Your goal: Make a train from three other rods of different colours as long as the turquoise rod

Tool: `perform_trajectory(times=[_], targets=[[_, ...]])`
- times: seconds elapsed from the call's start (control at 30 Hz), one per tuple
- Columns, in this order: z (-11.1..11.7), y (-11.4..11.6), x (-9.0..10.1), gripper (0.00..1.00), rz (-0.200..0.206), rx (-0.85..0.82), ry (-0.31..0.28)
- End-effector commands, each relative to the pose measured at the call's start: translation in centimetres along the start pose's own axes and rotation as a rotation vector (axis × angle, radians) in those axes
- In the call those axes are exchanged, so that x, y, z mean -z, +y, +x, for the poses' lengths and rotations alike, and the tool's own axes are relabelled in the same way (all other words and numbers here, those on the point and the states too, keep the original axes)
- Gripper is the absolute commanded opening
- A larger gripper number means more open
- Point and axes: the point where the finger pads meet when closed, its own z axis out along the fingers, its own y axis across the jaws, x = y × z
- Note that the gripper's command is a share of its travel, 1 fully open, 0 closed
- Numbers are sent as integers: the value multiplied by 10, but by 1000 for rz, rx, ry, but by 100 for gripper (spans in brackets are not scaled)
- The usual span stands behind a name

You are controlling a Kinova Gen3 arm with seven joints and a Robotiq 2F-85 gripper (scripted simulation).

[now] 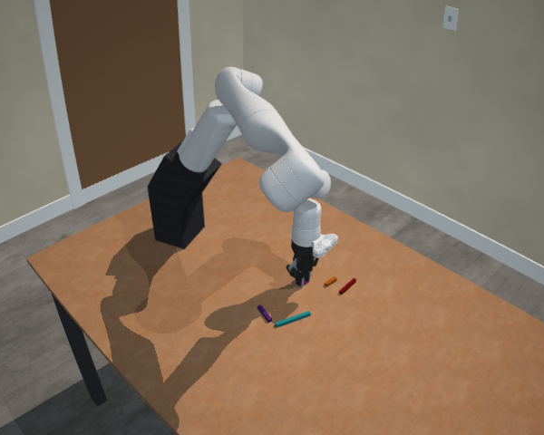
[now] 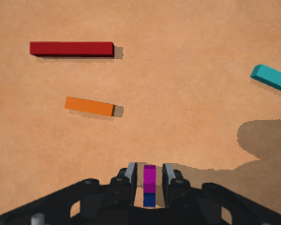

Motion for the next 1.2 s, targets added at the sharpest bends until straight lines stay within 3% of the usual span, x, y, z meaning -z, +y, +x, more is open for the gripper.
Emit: perform_trajectory(times=[0.0, 0.33, 0.7, 0.77, 1.0, 1.17], targets=[[0, 0, 0, 24, 0, 0, 1], [0, 0, 6, 24, 0, 0, 1], [0, 0, 60, 24, 0, 0, 1], [0, 0, 60, 24, 0, 0, 1], [0, 0, 86, 24, 0, 0, 1], [0, 0, 90, 24, 0, 0, 1]])
